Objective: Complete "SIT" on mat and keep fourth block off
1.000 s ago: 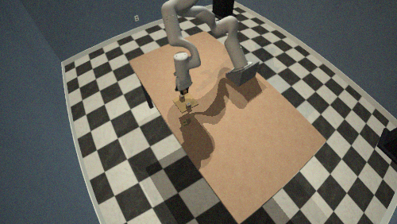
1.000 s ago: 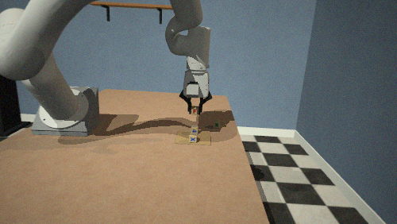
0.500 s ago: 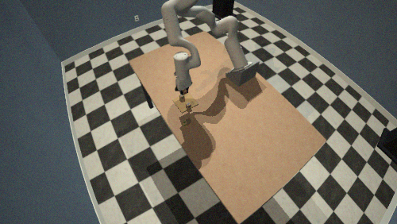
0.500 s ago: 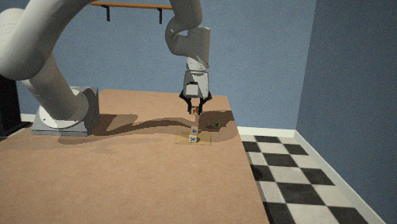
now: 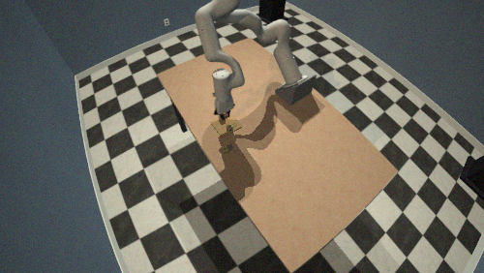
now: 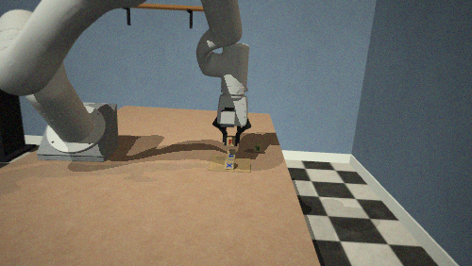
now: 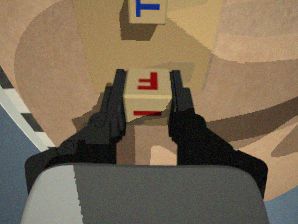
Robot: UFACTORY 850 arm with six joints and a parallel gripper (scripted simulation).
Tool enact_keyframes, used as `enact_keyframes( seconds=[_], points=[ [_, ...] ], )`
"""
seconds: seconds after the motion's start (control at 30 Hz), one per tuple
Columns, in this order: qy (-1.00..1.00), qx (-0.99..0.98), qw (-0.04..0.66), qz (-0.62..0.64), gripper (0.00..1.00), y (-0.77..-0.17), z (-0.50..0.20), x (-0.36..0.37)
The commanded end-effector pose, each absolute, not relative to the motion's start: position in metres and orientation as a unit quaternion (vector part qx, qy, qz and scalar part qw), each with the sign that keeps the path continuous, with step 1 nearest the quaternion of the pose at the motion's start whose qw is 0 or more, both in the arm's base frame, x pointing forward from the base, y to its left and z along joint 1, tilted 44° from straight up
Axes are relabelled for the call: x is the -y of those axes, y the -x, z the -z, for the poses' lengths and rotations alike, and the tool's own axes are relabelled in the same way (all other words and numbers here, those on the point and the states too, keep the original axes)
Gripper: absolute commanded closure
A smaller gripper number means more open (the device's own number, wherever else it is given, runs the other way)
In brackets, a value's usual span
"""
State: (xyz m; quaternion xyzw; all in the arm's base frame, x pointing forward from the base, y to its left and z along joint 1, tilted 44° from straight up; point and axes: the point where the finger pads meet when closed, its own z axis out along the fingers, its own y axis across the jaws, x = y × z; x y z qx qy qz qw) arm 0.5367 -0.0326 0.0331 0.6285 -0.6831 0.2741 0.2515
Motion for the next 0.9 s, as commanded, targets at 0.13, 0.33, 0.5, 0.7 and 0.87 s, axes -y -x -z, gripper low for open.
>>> enact_keyframes(
  seconds=[0.13,0.33,0.5,0.7,0.87],
  points=[
    [-0.629,0.683,0.251,-0.275,0.73,-0.538,-0.004,0.061],
    [-0.629,0.683,0.251,-0.275,0.73,-0.538,0.005,0.069],
    [-0.629,0.683,0.251,-0.275,0.73,-0.538,0.01,0.074],
    [-0.629,0.683,0.251,-0.275,0.73,-0.538,0.011,0.074],
    [-0.629,0.683,0.251,-0.275,0.73,-0.538,0.011,0.074]
  ],
)
